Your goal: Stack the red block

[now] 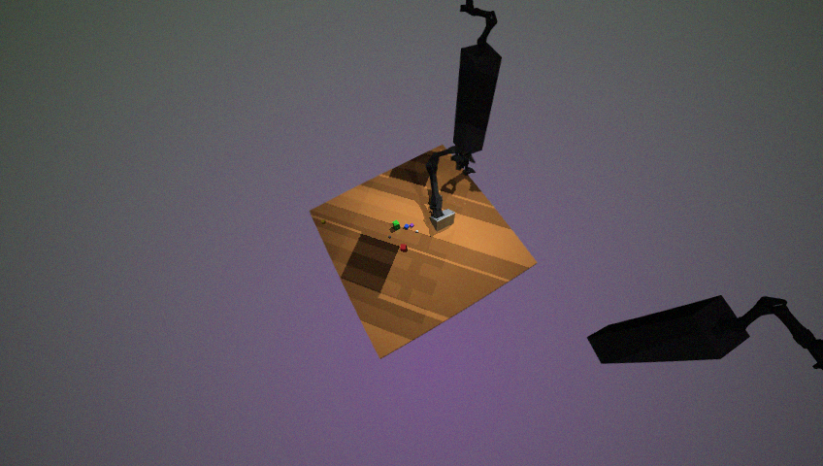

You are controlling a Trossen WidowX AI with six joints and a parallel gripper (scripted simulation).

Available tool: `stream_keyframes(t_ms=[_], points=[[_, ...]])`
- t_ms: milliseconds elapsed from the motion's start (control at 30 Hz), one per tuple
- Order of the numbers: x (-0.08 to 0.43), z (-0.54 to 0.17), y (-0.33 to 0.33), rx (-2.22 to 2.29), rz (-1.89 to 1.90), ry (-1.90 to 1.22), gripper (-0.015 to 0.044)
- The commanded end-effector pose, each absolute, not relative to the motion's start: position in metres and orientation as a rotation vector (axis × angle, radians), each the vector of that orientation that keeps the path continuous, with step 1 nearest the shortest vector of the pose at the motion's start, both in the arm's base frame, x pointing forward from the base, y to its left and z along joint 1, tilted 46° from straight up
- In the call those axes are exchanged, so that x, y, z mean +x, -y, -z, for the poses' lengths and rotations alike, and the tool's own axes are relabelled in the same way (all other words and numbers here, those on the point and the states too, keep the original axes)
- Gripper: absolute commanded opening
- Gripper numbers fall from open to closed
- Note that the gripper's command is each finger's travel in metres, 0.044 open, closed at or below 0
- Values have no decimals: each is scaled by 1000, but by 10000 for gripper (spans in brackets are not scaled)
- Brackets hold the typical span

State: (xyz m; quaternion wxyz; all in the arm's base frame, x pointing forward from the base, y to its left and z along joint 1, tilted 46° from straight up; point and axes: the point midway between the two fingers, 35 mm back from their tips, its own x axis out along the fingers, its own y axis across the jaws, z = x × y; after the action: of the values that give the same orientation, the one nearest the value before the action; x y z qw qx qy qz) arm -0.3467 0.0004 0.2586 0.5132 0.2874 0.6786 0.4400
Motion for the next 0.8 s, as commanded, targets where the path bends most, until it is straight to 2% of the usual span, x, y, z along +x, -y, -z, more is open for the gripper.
stream_keyframes(t_ms=[0,33,367,767], points=[[-347,-259,0,691,-1057,-1635,426],[-347,-258,2,690,-1055,-1644,440],[-336,-258,76,636,-935,-1943,440],[-295,-260,173,447,-664,-2296,440]])
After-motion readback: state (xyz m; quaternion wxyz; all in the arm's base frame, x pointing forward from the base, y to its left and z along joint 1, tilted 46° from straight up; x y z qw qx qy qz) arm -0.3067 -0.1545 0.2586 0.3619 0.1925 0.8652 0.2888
